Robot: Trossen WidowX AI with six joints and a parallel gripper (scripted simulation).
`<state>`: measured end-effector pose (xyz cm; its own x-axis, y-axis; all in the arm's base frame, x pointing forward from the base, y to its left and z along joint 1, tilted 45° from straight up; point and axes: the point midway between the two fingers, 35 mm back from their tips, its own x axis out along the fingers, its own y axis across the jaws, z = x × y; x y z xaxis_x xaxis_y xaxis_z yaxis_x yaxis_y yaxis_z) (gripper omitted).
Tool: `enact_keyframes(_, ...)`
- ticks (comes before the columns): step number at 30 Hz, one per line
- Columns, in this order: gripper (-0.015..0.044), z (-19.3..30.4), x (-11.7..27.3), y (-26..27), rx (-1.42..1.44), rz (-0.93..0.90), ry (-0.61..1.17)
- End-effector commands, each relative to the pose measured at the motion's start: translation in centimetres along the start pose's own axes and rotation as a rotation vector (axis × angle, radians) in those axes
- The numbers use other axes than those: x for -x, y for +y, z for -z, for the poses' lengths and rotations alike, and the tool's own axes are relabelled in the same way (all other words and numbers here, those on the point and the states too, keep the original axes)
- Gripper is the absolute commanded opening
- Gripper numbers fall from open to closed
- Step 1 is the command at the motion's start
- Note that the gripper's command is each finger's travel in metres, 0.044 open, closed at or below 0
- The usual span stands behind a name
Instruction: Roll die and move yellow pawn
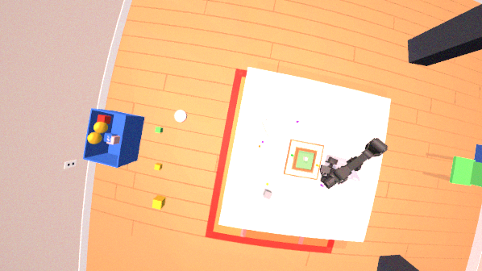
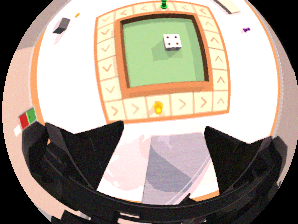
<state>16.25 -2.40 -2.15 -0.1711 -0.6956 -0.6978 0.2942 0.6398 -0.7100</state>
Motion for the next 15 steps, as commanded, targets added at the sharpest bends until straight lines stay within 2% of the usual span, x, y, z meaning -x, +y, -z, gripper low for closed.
enact_keyframes(1,0.0440,-0.65,5.00,-1.33,0.174,-0.014,-0.012)
enact_keyframes(15,0.0440,-0.82,4.49,-0.99,0.140,-0.018,-0.023)
